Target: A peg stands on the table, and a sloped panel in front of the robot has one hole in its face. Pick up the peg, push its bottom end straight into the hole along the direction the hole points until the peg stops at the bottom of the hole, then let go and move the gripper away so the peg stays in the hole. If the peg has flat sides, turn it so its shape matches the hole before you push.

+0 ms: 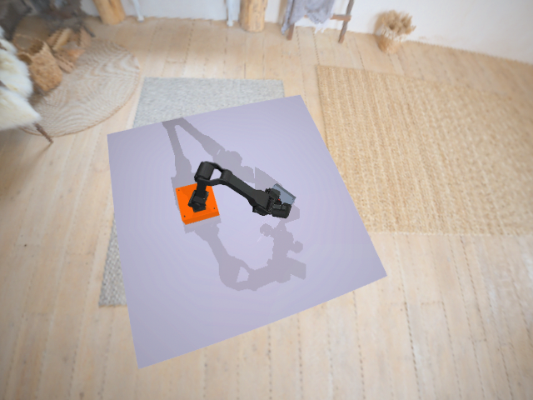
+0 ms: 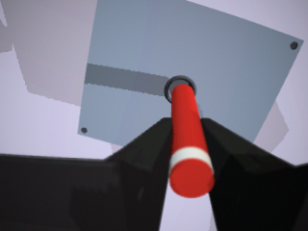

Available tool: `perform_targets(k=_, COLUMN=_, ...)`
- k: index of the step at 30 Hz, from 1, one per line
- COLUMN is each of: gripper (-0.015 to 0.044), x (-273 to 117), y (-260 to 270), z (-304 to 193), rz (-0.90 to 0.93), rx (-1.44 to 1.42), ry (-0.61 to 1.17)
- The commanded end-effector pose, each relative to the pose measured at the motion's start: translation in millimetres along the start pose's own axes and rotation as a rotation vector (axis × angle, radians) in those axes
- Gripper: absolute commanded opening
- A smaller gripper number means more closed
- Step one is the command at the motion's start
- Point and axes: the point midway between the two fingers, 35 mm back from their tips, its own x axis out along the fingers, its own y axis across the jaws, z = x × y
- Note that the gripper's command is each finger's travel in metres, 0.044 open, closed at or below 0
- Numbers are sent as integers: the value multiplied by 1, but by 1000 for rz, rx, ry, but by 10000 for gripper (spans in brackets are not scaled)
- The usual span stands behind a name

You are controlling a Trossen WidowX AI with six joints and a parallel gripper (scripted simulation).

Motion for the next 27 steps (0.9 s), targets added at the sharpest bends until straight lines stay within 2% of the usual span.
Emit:
perform_targets(k=1, gripper=0, x=1, y=2, z=-1, rz=1, rx=-3, ry=-1)
perform_targets(k=27, gripper=0, x=8, y=2, z=-1, rz=1, rx=-3, ry=-2)
